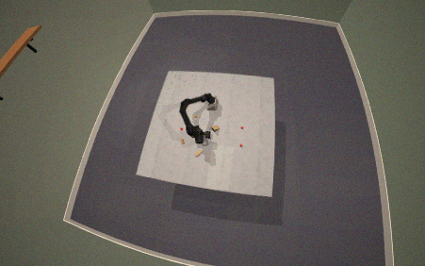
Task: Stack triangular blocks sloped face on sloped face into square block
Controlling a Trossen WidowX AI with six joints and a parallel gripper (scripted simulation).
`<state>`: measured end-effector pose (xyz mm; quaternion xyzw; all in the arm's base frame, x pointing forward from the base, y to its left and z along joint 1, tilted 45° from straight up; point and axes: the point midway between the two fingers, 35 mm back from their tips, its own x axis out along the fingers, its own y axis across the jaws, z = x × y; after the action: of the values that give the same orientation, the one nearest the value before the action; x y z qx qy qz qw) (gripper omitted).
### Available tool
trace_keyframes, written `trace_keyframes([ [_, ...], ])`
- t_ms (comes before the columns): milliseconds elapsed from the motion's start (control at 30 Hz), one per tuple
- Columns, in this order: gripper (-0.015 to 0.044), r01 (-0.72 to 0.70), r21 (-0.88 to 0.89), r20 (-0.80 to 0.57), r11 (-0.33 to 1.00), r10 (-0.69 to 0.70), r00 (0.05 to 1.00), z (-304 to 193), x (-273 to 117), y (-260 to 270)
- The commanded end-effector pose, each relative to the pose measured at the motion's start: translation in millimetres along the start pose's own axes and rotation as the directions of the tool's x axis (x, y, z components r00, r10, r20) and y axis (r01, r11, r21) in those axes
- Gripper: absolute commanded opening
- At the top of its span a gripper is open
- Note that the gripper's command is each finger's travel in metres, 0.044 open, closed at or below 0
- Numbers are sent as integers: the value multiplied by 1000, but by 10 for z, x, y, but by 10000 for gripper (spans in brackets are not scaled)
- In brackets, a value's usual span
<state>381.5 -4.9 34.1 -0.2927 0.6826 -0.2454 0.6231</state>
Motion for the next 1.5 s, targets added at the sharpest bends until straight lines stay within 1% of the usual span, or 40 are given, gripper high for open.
trace_keyframes([
  [0,440,3,1,-6,1000,-3,1000,-20,82,-6],
  [267,440,4,5,-12,1000,-4,1000,-46,186,0],
  [567,204,4,5,-12,1000,-4,1000,-46,186,0],
  [800,157,4,5,-12,1000,-4,1000,-46,186,0],
  [1000,0,1,6,-13,1000,-1,1000,-54,152,5],
  [1100,0,1,6,-10,1000,-1,1000,-55,152,5],
  [1200,0,1,4,26,1000,-1,1000,-70,146,9],
  [1467,0,1,1,232,1000,-1,973,-179,88,18],
])
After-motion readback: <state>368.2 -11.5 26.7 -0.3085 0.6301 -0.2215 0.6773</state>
